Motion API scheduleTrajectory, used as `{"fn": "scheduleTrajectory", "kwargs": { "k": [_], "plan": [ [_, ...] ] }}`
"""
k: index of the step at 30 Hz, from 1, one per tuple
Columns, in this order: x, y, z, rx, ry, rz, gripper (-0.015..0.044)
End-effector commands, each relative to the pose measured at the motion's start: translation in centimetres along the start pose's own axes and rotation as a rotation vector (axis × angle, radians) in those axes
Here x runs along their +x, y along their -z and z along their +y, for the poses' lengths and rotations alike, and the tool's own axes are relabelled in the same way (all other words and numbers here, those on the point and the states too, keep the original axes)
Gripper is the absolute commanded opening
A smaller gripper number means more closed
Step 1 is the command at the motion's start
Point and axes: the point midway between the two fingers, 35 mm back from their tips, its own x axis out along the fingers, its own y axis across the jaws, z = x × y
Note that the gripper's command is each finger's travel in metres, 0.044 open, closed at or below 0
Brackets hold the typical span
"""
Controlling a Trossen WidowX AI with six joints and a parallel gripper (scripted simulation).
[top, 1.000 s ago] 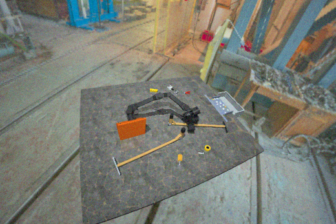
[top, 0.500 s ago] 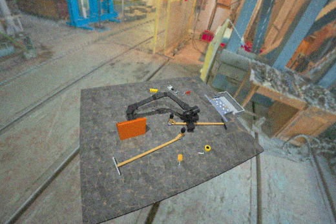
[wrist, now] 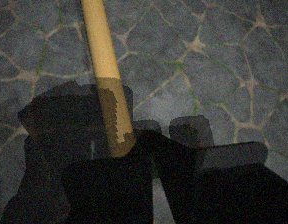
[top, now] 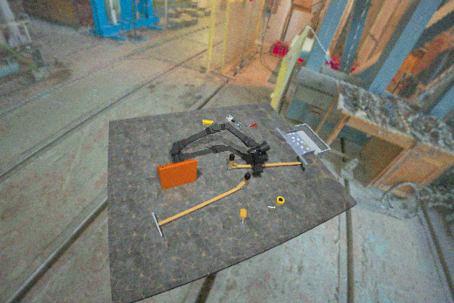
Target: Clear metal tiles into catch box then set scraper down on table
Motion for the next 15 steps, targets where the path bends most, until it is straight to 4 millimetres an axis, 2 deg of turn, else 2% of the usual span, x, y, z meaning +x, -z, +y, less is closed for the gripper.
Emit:
{"fn": "scheduleTrajectory", "kwargs": {
  "k": [1, 11, 12, 15],
  "plan": [
    [-0.03, 0.03, 0.91, -0.002, -0.002, 0.001, 0.0],
    [-0.03, 0.08, 1.89, -0.002, -0.003, 0.001, 0.0],
    [-0.1, -0.04, 1.05, 0.001, 0.0, -0.001, 0.0],
    [-0.86, -0.52, 1.05, -0.001, 0.0, -0.003, 0.0]
  ]
}}
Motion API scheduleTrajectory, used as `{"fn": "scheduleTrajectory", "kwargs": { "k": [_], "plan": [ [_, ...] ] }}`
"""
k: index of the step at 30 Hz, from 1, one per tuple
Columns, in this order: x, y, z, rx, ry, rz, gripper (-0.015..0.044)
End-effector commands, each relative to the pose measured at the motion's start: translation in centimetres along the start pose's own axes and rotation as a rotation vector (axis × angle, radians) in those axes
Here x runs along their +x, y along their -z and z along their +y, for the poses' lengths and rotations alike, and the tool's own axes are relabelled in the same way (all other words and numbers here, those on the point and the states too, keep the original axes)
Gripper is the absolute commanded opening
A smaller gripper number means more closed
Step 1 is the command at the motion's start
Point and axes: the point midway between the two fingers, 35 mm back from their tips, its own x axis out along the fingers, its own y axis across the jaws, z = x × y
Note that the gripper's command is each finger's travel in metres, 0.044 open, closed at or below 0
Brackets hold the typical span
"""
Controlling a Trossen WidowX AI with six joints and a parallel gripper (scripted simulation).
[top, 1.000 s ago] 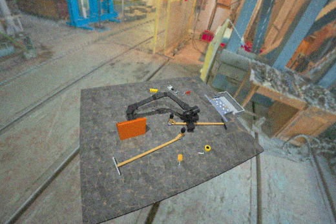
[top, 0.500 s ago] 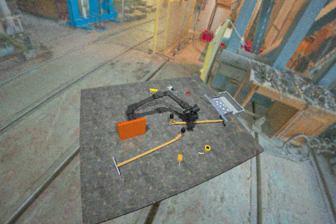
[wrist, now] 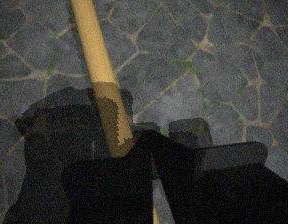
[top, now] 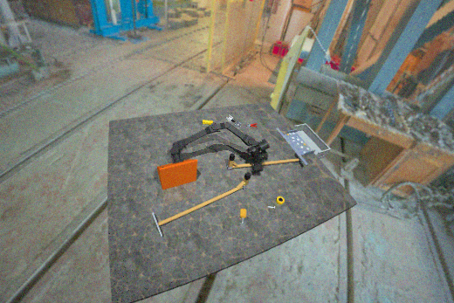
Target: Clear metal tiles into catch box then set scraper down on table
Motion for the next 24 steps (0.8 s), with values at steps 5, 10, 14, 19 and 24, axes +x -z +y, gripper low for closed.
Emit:
{"fn": "scheduleTrajectory", "kwargs": {
  "k": [5, 10, 14, 19, 24],
  "plan": [
    [-2.4, -1.5, -0.2, -0.007, -0.001, -0.009, 0.0],
    [-4.2, -2.4, -0.2, -0.011, -0.001, -0.012, 0.0],
    [-5.6, -3.0, -0.2, -0.013, -0.001, -0.015, 0.0],
    [-7.4, -3.7, -0.2, -0.016, -0.002, -0.018, 0.0],
    [-9.1, -4.2, -0.3, -0.018, -0.003, -0.021, 0.0]
  ]
}}
